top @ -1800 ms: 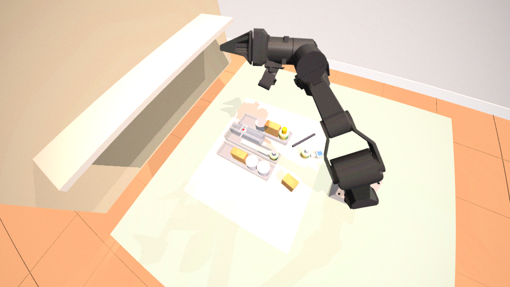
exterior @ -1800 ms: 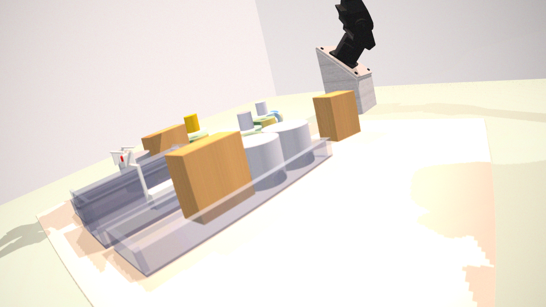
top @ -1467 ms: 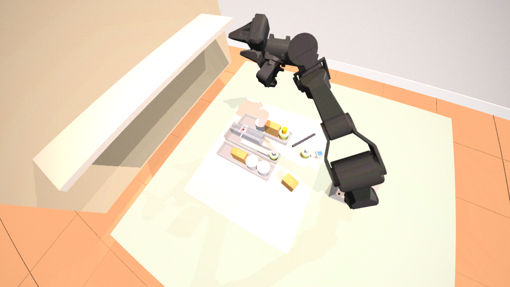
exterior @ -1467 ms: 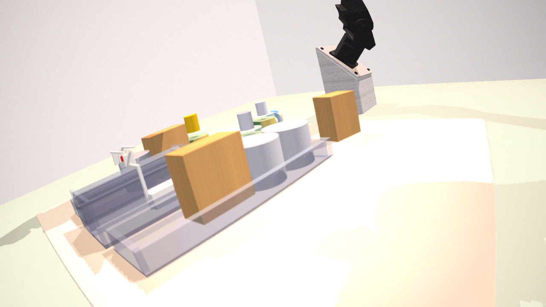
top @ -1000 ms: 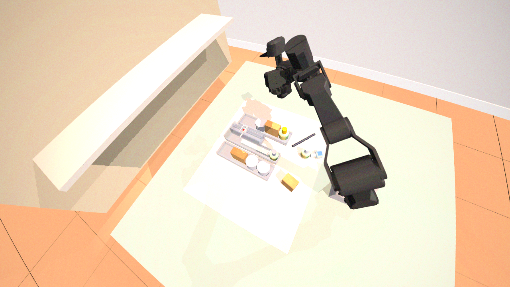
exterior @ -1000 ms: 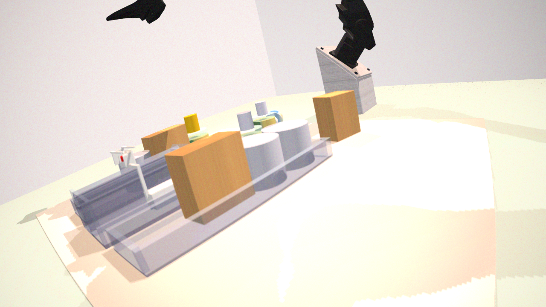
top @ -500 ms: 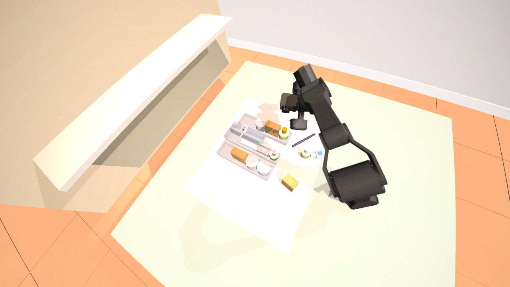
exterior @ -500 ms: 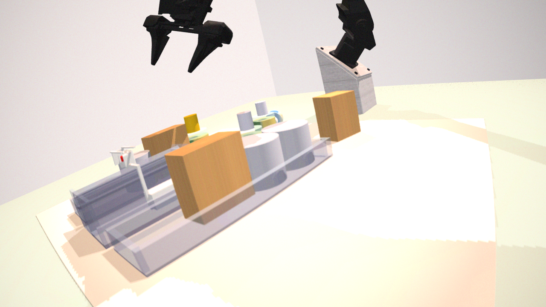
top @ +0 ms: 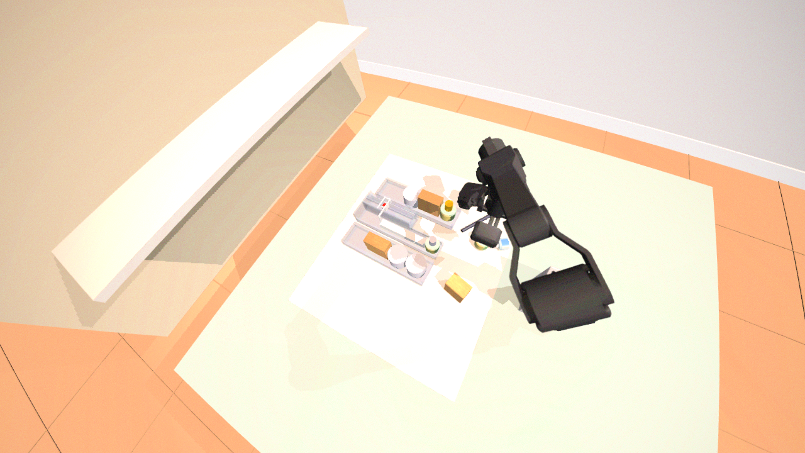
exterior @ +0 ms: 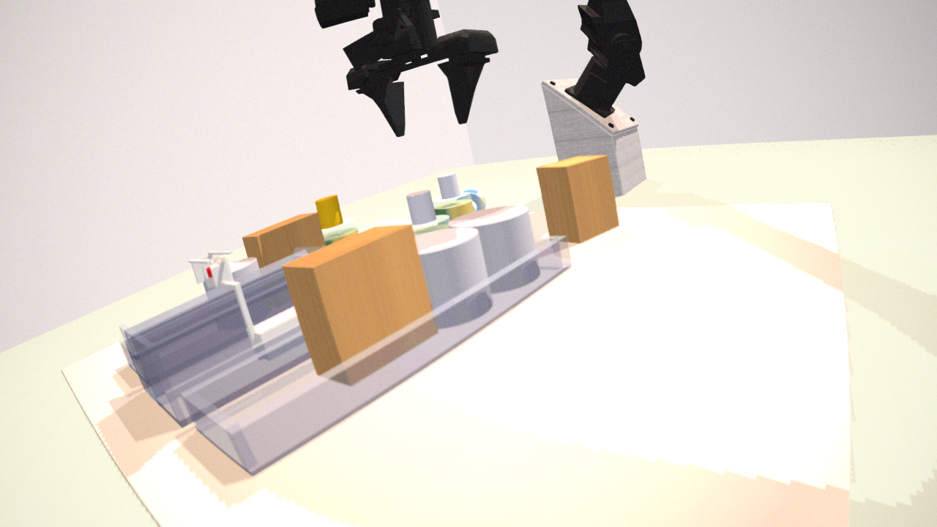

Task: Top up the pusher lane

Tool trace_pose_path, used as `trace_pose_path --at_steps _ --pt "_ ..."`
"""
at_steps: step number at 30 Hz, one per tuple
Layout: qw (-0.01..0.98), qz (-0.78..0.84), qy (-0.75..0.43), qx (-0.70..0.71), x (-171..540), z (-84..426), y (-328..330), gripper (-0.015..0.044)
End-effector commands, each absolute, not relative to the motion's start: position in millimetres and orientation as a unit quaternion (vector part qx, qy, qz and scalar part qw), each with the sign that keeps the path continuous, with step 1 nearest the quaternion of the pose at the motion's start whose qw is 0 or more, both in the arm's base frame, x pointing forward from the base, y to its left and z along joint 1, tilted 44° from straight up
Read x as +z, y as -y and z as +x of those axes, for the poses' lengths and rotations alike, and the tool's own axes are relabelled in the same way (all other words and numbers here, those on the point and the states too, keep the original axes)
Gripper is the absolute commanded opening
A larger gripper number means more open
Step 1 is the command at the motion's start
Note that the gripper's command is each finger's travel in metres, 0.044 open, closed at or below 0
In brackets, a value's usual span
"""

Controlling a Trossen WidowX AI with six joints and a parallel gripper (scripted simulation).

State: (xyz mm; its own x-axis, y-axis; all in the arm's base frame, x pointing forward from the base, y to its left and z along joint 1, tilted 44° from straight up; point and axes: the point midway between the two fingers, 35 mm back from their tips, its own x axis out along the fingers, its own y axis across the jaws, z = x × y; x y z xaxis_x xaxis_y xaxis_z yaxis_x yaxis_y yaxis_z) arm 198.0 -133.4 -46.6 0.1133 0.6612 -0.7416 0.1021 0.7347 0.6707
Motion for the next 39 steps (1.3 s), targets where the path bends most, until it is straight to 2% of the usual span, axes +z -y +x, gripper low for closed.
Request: trace_pose_path --at_steps 1,6,39 --pt "0.675 0.308 -0.639 0.205 -48 194 128 0.044" --pt "0.675 0.309 -0.638 0.206 -81 199 97 0.044" --pt "0.675 0.309 -0.638 0.206 -115 201 65 0.044"
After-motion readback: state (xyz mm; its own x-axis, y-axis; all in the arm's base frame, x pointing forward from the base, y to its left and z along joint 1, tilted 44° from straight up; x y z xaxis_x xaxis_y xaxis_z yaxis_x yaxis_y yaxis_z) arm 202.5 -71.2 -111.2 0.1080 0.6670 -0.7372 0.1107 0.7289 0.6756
